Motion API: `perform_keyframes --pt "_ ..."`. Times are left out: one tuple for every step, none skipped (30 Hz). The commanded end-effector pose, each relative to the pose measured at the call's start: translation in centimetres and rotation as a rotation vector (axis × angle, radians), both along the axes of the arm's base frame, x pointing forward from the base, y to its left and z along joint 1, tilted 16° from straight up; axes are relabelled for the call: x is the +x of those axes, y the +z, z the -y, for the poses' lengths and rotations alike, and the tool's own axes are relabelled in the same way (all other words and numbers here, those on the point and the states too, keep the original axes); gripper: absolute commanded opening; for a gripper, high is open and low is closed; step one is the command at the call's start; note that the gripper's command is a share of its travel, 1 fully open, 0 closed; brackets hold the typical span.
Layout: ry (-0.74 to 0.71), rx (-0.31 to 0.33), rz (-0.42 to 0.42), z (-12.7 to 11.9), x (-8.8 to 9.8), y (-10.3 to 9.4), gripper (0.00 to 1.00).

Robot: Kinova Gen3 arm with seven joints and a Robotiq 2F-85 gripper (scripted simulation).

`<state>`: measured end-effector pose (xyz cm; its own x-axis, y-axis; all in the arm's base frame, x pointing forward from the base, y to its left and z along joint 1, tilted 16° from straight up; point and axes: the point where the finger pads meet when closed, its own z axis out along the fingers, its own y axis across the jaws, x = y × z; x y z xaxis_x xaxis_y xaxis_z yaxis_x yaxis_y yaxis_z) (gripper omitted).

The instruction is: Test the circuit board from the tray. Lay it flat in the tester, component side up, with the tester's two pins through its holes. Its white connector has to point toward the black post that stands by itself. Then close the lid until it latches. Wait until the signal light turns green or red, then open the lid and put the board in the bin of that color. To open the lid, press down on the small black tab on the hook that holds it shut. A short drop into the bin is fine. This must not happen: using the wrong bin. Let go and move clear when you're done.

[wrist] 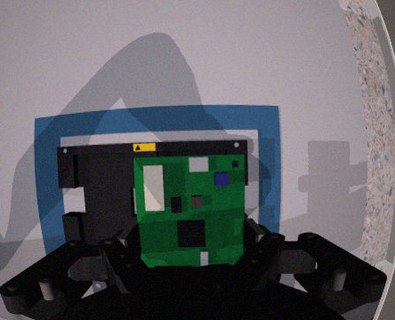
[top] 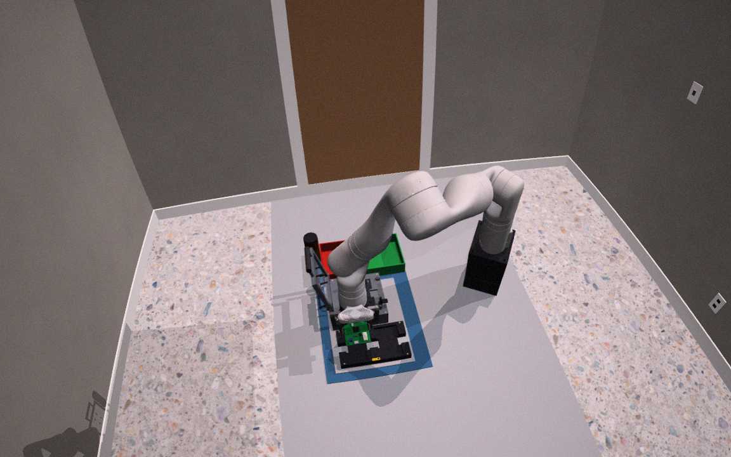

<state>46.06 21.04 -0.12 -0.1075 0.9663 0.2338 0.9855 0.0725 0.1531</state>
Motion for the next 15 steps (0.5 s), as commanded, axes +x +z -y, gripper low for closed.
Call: perform_keyframes --pt "-0.006 0.000 0.000 0.5 0.0 0.0 0.77" --pt "-0.006 0.000 0.000 0.7 0.0 0.0 0.77" --pt "-0.006 0.000 0.000 0.8 0.0 -0.1 0.77" --pt "-0.006 0.000 0.000 1.0 0.0 -0.1 0.77" --pt "-0.006 0.000 0.000 1.2 -0.1 -0.1 0.77" --pt "-0.006 0.000 0.000 1.4 -0.1 -0.2 0.77" --pt "-0.006 0.000 0.000 1.4 -0.1 -0.2 0.77" --pt "-0.006 0.000 0.000 1.4 -0.1 -0.2 0.77" --pt "-0.006 0.000 0.000 1.6 -0.1 -0.2 0.77" --pt "-0.006 0.000 0.000 1.9 -0.2 -0.3 0.77" --pt "-0.006 0.000 0.000 2.1 -0.2 -0.3 0.77" --pt "-0.006 0.000 0.000 2.4 -0.2 -0.4 0.77" --pt "-0.006 0.000 0.000 2.6 -0.3 -0.4 0.77" --pt "-0.006 0.000 0.000 2.9 -0.3 -0.5 0.77" --pt "-0.006 0.000 0.000 3.2 -0.4 -0.5 0.77"
